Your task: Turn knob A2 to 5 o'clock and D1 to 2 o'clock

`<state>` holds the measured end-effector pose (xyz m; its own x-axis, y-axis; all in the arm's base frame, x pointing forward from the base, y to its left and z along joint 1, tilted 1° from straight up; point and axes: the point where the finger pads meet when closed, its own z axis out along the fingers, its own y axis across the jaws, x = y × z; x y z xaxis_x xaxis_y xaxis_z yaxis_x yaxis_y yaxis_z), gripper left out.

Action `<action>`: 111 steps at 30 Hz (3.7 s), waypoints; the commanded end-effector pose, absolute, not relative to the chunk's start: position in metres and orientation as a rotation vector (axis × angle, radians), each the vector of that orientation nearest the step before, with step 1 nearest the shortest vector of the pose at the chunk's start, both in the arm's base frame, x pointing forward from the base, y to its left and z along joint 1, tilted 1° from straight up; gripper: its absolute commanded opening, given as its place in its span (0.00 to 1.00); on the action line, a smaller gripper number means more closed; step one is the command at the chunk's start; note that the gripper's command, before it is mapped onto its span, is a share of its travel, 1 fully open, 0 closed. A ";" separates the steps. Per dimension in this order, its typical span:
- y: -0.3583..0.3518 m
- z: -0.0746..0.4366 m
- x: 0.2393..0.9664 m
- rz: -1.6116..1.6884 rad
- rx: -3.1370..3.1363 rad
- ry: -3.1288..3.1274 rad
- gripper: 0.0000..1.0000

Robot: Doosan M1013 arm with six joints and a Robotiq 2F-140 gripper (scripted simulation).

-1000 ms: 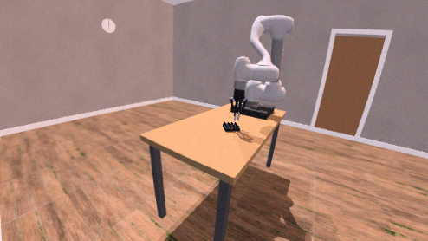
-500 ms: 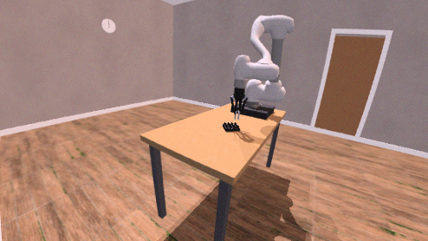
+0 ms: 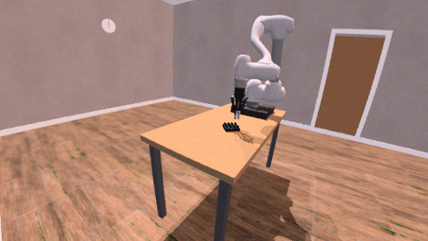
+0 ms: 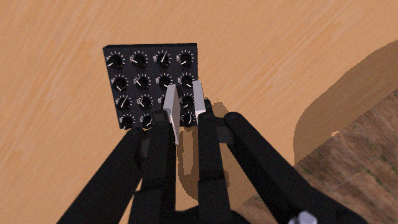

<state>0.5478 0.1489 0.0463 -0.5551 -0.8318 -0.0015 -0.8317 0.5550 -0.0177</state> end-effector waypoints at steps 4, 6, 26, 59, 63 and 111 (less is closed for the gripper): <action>0.149 0.049 0.548 -0.012 -1.797 2.563 0.12; 0.149 0.050 0.548 -0.012 -1.861 2.517 0.12; 0.149 0.057 0.548 -0.017 -2.506 1.881 0.12; 0.149 0.064 0.547 -0.020 -2.958 1.046 0.12; 0.149 0.064 0.547 -0.020 -2.958 1.046 0.12; 0.149 0.051 0.548 -0.020 -2.957 1.046 0.12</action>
<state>0.5476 0.1491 0.0542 0.7777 -0.6286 0.0104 -0.6285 -0.7777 -0.0083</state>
